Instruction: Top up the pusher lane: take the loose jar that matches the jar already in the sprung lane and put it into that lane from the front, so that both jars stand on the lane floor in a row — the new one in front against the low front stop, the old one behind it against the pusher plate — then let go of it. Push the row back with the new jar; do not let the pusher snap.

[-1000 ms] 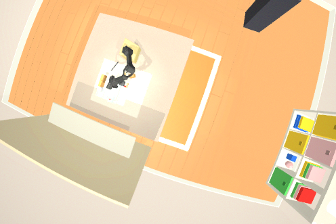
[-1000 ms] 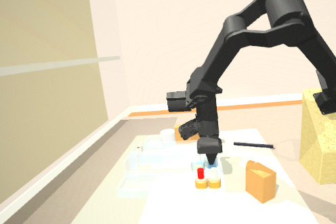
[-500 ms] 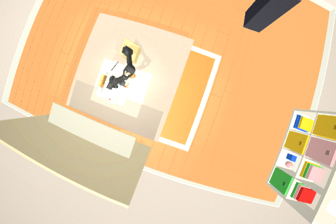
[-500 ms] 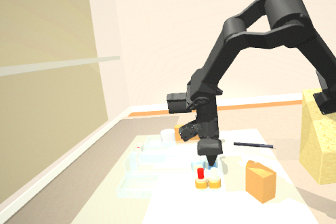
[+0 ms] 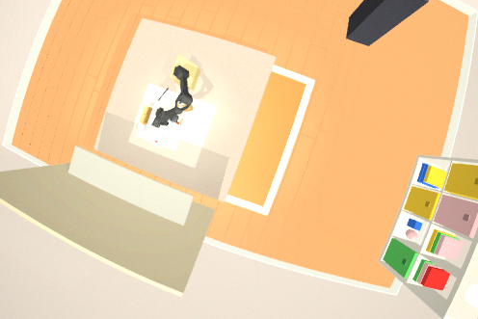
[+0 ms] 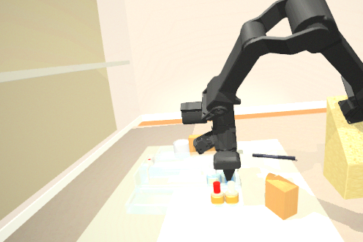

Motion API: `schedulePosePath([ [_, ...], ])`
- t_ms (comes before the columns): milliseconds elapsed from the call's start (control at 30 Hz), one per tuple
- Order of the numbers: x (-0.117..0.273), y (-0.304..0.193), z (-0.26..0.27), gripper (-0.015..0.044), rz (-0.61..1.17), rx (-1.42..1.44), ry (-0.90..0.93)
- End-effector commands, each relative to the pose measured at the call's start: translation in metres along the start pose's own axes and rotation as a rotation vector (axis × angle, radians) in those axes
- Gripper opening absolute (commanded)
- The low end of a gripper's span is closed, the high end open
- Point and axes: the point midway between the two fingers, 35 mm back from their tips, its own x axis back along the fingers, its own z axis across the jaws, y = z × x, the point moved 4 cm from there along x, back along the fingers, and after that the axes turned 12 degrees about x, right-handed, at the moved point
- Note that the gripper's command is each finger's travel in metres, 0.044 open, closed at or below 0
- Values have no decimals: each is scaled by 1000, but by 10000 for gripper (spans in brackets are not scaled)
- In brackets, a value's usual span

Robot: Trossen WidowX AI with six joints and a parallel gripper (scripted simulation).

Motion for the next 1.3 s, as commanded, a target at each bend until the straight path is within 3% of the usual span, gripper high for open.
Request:
schedulePosePath([
  [0,0,4,0,0,-13,8,3],
  [1267,-4,-2,2,0,-13,8,3],
])
